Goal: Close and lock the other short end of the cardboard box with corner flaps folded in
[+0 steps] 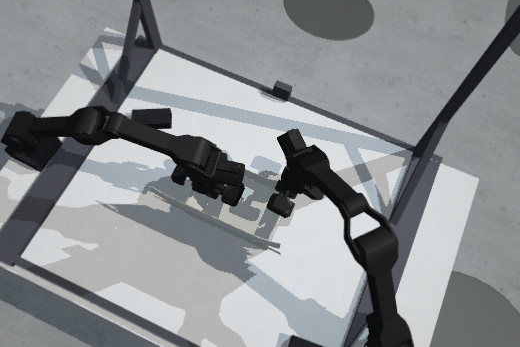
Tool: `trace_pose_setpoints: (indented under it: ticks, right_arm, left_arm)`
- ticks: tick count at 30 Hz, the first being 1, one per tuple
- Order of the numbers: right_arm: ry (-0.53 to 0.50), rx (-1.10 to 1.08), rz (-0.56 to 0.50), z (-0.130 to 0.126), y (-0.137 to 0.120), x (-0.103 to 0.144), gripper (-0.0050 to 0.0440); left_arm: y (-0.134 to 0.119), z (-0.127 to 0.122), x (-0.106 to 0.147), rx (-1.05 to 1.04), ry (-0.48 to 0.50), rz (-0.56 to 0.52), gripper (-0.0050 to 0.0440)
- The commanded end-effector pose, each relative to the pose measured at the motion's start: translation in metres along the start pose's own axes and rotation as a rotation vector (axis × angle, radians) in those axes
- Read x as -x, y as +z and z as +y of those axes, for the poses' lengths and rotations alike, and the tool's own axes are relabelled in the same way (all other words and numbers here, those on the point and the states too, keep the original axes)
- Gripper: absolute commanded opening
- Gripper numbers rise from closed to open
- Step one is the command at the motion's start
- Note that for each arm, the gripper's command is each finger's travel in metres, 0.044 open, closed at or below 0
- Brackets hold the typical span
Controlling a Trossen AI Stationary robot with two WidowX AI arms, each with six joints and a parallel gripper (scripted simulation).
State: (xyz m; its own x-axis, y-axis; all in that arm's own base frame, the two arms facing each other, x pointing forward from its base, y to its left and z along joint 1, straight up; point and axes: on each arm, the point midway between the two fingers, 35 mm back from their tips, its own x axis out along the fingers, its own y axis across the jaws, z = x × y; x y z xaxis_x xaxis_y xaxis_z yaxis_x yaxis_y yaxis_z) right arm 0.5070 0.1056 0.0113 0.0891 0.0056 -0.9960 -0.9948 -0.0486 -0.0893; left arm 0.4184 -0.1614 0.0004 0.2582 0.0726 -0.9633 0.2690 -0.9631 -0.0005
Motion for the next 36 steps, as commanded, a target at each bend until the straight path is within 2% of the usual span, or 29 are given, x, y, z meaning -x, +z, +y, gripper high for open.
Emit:
trace_pose_setpoints:
  ticks: [1, 36]
  right_arm:
    - [-0.005, 0.004, -0.006, -0.002, 0.001, -0.001, 0.0000]
    - [0.047, 0.004, 0.002, 0.009, 0.002, -0.007, 0.0000]
  left_arm:
    - [-0.005, 0.003, 0.007, 0.004, 0.018, 0.015, 0.0000]
    - [-0.005, 0.003, 0.007, 0.004, 0.018, 0.015, 0.0000]
